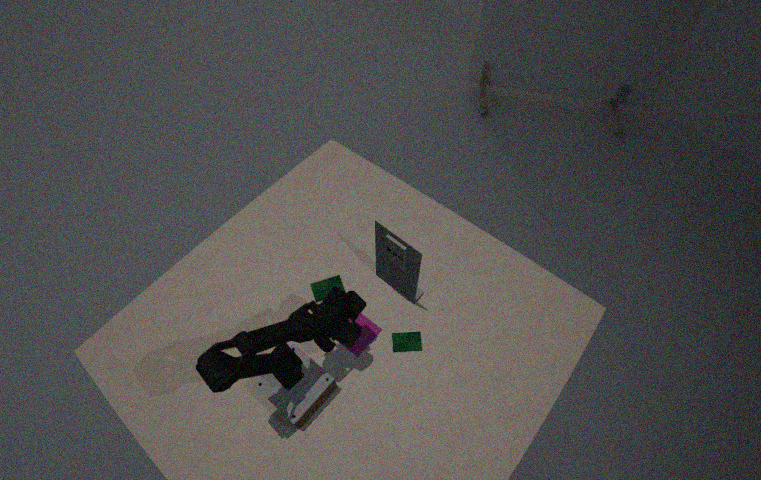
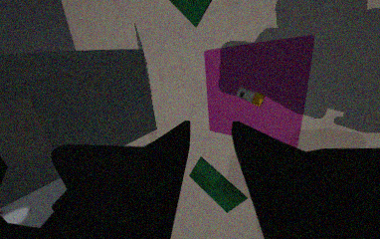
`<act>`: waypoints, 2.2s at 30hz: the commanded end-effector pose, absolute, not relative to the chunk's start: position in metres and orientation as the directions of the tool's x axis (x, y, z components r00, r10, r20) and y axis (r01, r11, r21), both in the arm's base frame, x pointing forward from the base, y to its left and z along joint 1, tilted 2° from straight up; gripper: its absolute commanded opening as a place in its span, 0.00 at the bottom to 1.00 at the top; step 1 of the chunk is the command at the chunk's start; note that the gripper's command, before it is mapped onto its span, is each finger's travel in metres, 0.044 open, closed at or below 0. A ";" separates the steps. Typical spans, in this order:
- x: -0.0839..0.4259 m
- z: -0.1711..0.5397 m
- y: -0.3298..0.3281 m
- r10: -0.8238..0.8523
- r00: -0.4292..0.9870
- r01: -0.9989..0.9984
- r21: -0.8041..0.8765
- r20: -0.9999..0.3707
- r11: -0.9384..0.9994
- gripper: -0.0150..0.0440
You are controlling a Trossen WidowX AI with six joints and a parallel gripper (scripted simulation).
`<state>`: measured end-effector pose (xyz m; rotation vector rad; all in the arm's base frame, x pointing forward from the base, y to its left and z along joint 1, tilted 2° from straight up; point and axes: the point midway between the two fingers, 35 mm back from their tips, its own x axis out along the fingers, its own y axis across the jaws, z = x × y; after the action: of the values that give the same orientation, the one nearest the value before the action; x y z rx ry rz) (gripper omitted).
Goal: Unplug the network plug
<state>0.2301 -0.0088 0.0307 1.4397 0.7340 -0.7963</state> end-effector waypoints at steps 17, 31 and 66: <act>0.225 0.053 -0.009 -0.033 0.557 0.829 0.558 -0.830 -0.029 0.52; 0.229 0.082 -0.008 -0.031 0.557 0.830 0.558 -0.830 -0.025 0.52; 0.223 0.162 -0.008 -0.033 0.557 0.829 0.558 -0.830 -0.029 0.92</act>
<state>0.2229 -0.0071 0.1614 1.4405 0.7323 -0.7947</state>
